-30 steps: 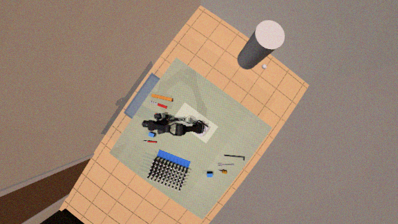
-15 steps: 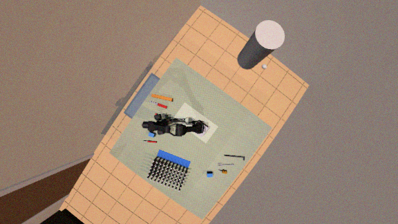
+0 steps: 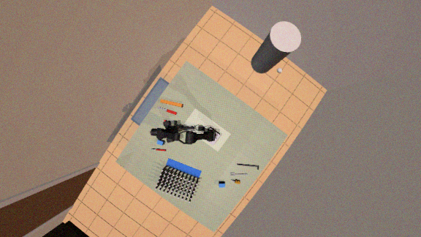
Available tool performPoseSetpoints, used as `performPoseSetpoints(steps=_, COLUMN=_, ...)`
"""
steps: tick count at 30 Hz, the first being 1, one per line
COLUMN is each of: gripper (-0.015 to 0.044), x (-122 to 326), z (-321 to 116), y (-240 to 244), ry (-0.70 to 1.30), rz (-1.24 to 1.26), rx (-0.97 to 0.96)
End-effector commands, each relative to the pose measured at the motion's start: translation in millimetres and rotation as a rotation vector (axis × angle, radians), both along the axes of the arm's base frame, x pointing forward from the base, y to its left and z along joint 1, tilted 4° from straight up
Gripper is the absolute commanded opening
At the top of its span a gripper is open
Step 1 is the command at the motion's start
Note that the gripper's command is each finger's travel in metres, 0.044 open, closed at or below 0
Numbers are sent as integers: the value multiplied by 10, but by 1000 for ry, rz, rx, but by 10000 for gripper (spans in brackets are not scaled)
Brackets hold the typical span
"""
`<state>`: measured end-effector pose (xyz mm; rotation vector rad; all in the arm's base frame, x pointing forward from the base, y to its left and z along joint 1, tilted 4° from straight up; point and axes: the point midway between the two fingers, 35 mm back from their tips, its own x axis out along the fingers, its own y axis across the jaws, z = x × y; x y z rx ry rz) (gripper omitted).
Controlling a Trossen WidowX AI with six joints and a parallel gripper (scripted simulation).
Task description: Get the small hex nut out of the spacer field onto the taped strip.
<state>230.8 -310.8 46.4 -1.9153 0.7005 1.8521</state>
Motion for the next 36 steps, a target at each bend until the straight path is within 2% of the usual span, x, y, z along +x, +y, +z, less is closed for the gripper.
performPoseSetpoints(steps=1, gripper=280, x=-5, z=-62, y=-10, ry=4, rz=-6, rx=-2)
performPoseSetpoints(steps=36, gripper=280, x=-6, z=-633, y=-51, ry=4, rz=-6, rx=-2)
